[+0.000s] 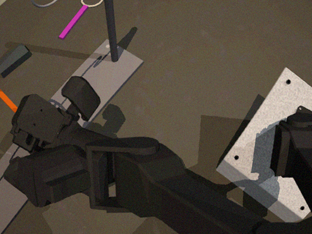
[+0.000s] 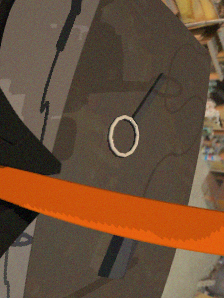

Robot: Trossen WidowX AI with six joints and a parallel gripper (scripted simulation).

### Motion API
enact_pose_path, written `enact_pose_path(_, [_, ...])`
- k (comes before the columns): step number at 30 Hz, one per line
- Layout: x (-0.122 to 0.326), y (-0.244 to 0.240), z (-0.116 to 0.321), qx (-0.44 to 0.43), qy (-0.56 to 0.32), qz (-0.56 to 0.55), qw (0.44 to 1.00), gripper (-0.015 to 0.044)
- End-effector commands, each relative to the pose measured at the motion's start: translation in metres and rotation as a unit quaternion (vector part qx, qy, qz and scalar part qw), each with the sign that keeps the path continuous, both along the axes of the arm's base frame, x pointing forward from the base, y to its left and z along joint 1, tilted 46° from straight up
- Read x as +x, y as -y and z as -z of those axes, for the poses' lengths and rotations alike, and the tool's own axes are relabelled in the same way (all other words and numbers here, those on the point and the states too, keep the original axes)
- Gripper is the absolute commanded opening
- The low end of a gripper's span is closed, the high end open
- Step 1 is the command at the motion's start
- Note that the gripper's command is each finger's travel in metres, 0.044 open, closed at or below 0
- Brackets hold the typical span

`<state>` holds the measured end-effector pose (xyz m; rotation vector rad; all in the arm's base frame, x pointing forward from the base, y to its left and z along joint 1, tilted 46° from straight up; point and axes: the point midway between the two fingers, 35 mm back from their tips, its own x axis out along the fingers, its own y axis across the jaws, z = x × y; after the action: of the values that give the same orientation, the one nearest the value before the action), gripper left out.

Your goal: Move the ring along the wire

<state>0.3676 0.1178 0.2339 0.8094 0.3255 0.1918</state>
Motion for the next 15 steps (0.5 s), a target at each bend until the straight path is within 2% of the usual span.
enact_pose_path(1, [-0.001, 0.006, 0.006, -0.016, -0.001, 0.001, 1.0, -0.015])
enact_pose_path(15, [-0.004, 0.035, 0.029, -0.114, -0.016, 0.007, 0.993, -0.015])
